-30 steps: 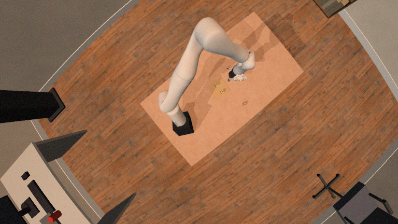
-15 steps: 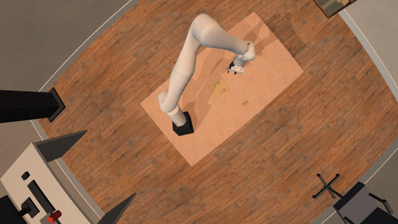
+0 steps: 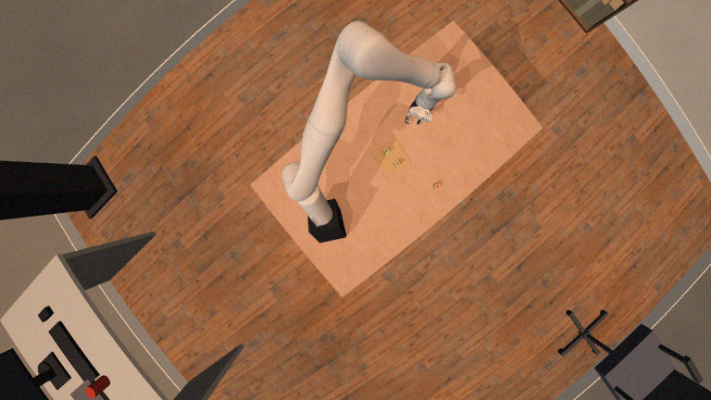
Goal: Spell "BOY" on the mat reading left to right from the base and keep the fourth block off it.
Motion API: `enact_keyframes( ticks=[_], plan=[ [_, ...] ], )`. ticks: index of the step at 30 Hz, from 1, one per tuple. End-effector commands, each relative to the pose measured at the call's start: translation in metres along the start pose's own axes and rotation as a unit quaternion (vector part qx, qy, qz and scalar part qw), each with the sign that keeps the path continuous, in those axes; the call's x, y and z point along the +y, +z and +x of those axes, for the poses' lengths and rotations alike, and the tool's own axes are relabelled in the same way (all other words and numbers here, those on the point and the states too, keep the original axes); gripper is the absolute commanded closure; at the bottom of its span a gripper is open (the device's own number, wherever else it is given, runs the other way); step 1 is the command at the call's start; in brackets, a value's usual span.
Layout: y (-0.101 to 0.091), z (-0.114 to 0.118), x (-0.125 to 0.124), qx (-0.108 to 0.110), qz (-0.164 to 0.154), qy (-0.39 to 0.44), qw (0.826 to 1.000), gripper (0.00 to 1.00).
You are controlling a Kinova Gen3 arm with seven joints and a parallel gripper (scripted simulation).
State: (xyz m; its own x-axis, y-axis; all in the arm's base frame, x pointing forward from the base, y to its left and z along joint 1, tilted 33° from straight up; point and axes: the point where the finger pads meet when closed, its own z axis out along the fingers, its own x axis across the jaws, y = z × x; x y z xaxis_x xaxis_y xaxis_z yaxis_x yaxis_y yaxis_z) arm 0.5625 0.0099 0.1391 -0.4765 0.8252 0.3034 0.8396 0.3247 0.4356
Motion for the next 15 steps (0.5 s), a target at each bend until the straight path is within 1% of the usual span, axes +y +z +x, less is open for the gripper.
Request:
enact_keyframes(
  ticks=[1, 8, 15],
  plan=[
    [-0.001, 0.0038, 0.0065, 0.0, -0.003, 0.004, 1.0, 0.0],
    [-0.0018, 0.0078, 0.0132, 0.0, -0.006, 0.021, 1.0, 0.0],
    [-0.002, 0.0088, 0.0149, 0.001, -0.007, 0.026, 1.0, 0.0]
  ],
)
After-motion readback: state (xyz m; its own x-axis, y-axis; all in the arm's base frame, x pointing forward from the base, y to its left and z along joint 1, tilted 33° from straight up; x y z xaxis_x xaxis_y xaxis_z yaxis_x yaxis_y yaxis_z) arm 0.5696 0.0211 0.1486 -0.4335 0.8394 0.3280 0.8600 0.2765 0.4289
